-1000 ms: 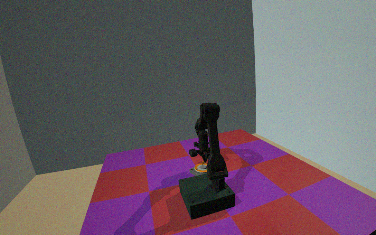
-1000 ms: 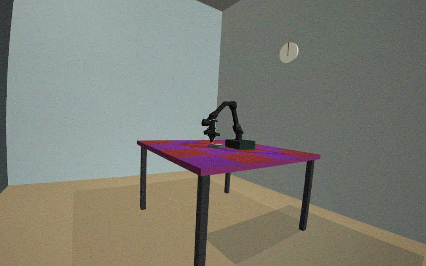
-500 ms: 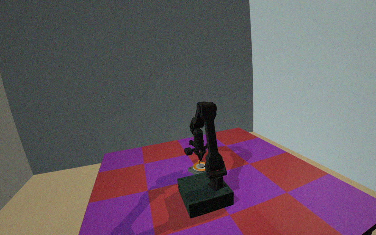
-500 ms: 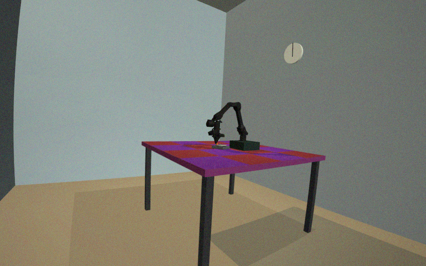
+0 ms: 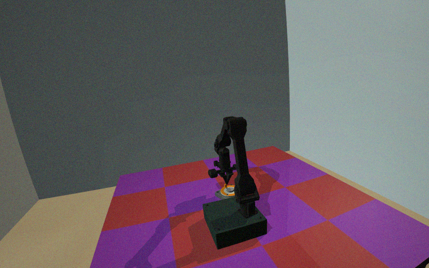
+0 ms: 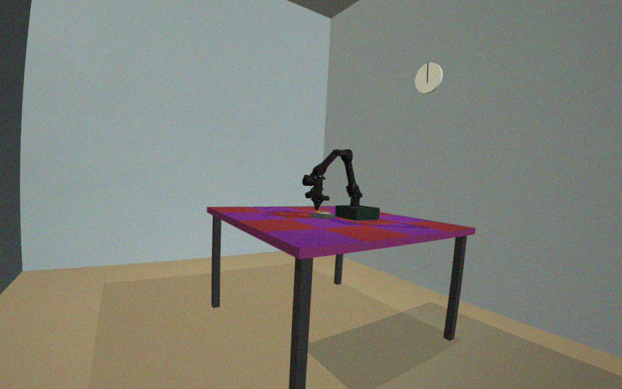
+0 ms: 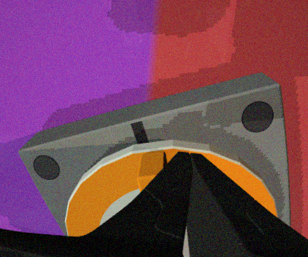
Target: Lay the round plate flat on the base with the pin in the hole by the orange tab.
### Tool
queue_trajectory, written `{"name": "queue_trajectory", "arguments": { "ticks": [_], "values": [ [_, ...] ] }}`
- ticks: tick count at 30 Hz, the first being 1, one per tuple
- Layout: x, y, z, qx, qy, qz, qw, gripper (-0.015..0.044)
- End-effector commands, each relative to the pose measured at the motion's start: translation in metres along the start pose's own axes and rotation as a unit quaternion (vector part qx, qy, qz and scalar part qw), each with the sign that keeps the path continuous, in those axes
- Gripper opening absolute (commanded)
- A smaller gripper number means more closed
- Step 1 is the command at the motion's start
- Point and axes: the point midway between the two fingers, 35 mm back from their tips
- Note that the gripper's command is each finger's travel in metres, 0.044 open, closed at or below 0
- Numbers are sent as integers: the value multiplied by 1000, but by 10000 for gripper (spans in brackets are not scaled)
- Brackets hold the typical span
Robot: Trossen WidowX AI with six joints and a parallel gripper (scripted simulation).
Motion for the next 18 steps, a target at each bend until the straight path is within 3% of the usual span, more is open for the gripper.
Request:
{"name": "queue_trajectory", "arguments": {
  "ticks": [1,6,14,18],
  "values": [
    [4,0,-1,1,0,3,1000,0],
    [6,2,-1,1,0,3,1000,0],
    [3,43,-7,1,0,3,1000,0],
    [2,37,-6,2,0,0,1000,0]
  ]
}}
Point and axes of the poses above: the point midway between the two fingers, 35 mm back from their tips, its own y axis back along the fingers, its own x axis across the jaws, z = x × y, and after that the axes turned 13 degrees about -y, right-handed
